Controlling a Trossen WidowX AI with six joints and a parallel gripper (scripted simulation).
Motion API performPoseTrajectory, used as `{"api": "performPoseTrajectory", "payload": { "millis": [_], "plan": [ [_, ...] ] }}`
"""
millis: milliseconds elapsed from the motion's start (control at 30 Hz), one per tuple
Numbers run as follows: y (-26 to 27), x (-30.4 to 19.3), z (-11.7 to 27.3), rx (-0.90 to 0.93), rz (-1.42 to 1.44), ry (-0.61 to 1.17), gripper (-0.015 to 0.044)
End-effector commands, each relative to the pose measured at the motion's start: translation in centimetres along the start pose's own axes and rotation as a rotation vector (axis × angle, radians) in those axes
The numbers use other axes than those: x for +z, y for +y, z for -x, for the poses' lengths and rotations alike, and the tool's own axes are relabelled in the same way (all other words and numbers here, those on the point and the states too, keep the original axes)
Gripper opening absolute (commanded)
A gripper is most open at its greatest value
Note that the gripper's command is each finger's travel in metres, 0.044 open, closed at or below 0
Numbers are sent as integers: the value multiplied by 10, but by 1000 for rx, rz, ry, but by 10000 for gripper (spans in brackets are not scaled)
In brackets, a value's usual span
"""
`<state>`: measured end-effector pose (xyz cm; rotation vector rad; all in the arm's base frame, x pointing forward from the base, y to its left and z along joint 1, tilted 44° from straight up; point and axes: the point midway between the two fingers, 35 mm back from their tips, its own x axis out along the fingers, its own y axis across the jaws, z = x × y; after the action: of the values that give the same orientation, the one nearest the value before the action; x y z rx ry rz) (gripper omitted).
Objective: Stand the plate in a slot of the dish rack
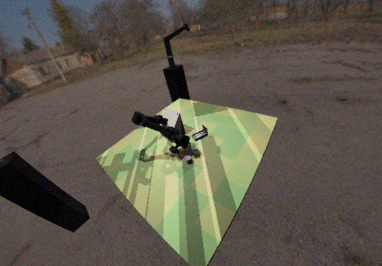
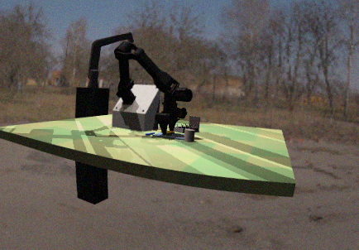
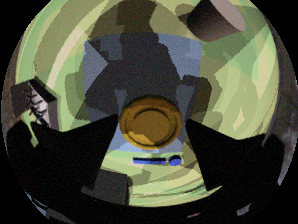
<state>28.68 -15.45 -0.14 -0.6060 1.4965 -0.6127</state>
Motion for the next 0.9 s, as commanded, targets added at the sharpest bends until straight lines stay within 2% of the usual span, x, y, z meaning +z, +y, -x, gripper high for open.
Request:
{"api": "performPoseTrajectory", "payload": {
  "millis": [0, 133, 500, 600, 867],
  "plan": [
    [2, -2, -3, 3, 9, 9, 367],
    [2, -2, -3, 3, 9, 9, 361],
    [2, -2, -3, 3, 9, 9, 288],
    [3, -1, 0, 4, 9, 9, 209],
    [6, 10, 40, 21, 8, 6, 0]
  ]
}}
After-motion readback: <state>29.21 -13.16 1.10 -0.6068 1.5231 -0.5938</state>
